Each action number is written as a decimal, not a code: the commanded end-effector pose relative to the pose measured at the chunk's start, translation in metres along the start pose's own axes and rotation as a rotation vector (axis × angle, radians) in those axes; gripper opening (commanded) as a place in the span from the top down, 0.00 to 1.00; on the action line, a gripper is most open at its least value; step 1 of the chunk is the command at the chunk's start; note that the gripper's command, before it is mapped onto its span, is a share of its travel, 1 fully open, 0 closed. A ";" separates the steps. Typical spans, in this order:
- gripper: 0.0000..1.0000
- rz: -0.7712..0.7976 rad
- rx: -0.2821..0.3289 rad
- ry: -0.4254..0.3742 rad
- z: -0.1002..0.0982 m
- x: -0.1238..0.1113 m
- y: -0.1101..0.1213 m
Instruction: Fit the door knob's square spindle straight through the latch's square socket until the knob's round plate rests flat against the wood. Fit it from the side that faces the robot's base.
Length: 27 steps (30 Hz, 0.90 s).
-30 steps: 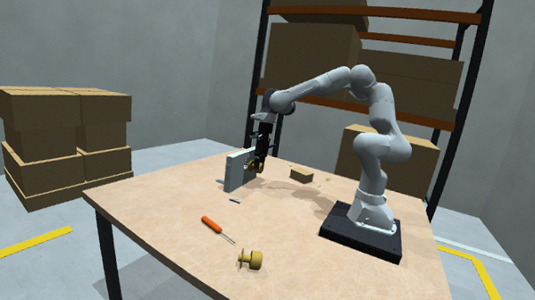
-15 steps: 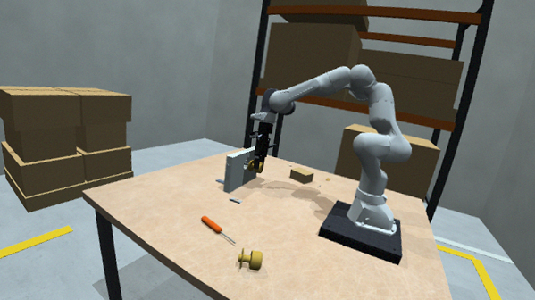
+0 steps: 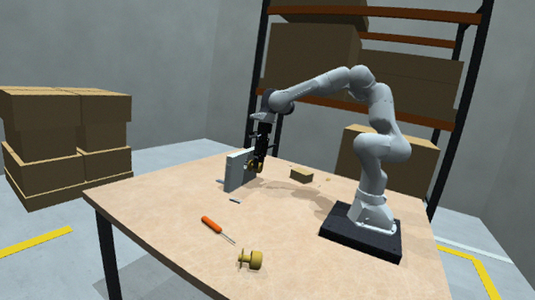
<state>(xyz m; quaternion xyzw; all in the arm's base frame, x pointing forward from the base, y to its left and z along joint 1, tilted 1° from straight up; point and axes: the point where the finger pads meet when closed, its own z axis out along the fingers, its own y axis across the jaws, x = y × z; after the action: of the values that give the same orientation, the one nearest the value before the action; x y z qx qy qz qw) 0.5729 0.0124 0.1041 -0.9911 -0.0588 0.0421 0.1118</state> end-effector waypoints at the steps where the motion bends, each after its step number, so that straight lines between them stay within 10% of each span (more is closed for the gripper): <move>1: 0.58 0.002 -0.002 0.003 -0.002 0.002 0.000; 27: 0.58 0.002 -0.002 0.003 -0.002 0.007 0.000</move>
<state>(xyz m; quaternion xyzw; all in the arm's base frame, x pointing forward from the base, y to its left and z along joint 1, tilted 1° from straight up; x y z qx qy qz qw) 0.5778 0.0128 0.1040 -0.9911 -0.0588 0.0421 0.1117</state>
